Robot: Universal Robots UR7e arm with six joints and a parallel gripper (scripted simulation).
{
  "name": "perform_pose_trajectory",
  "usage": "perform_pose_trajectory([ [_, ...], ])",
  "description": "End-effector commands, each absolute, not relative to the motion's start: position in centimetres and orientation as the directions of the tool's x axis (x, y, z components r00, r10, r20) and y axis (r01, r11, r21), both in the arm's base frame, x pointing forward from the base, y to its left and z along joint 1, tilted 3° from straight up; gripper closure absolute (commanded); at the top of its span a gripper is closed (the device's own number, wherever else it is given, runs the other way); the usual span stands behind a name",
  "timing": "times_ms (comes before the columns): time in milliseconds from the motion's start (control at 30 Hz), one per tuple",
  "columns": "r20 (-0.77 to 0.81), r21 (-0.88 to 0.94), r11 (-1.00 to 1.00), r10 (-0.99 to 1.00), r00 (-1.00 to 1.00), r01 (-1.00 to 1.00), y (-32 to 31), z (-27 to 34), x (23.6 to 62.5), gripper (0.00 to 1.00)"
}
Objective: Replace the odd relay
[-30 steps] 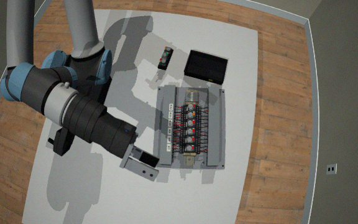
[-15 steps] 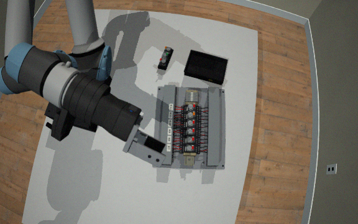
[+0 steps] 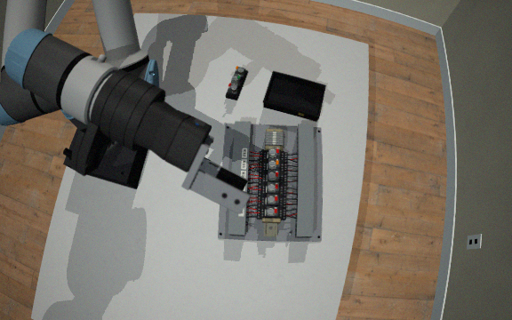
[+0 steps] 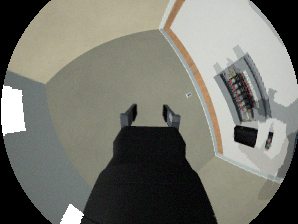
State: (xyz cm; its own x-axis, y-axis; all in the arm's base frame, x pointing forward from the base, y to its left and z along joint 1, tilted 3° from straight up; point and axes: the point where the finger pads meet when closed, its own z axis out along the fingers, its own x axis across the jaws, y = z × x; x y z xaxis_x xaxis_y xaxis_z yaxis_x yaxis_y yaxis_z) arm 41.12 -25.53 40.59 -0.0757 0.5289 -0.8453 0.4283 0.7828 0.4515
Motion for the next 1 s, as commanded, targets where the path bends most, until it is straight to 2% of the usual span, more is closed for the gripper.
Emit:
perform_pose_trajectory([
  [0, -0.847, 0.448, 0.784, 0.526, -0.076, 0.428, -22.8, 44.8, 42.7, 0.00],
  [400, -0.847, 0.448, 0.784, 0.526, -0.076, 0.428, -22.8, 44.8, 42.7, 0.00],
  [567, -0.847, 0.449, 0.784, 0.526, -0.076, 0.428, -19.6, 49.5, 44.4, 0.00],
  [967, -0.847, 0.449, 0.784, 0.526, -0.076, 0.428, -19.6, 49.5, 44.4, 0.00],
])
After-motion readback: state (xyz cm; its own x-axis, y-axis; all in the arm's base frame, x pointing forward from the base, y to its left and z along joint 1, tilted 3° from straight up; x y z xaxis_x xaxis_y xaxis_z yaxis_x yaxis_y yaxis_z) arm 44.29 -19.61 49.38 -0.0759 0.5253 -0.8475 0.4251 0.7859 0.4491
